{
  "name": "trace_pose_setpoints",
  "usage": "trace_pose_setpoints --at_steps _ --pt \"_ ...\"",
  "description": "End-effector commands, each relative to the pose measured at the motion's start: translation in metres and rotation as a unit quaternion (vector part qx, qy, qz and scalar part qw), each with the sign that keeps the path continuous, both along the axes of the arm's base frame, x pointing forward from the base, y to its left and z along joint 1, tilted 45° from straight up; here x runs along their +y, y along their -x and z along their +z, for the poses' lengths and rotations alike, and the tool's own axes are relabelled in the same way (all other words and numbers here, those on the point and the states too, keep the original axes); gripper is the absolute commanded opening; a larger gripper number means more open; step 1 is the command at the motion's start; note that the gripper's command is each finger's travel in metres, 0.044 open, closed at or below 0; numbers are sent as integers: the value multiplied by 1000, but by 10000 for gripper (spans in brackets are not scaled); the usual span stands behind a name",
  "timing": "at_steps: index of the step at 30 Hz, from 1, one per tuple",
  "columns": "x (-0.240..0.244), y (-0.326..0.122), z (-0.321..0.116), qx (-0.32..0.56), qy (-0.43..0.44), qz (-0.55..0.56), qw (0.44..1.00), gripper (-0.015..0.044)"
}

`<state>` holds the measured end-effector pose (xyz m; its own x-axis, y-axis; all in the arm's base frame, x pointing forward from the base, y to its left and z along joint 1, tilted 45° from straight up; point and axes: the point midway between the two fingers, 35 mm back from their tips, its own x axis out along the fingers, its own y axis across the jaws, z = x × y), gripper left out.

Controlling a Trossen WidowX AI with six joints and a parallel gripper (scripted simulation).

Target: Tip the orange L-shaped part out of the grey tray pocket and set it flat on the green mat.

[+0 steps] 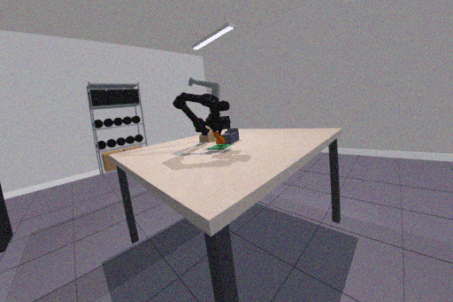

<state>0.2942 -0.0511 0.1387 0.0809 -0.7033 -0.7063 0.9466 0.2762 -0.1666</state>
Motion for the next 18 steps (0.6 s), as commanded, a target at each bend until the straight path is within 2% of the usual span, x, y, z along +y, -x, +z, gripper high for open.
trace_pose_setpoints --at_steps 1,11,18 --pt "-5 0 -4 0 3 2 1000 0" --pt "-5 0 -5 0 0 0 1000 0" --pt "-5 0 -5 0 0 0 1000 184"
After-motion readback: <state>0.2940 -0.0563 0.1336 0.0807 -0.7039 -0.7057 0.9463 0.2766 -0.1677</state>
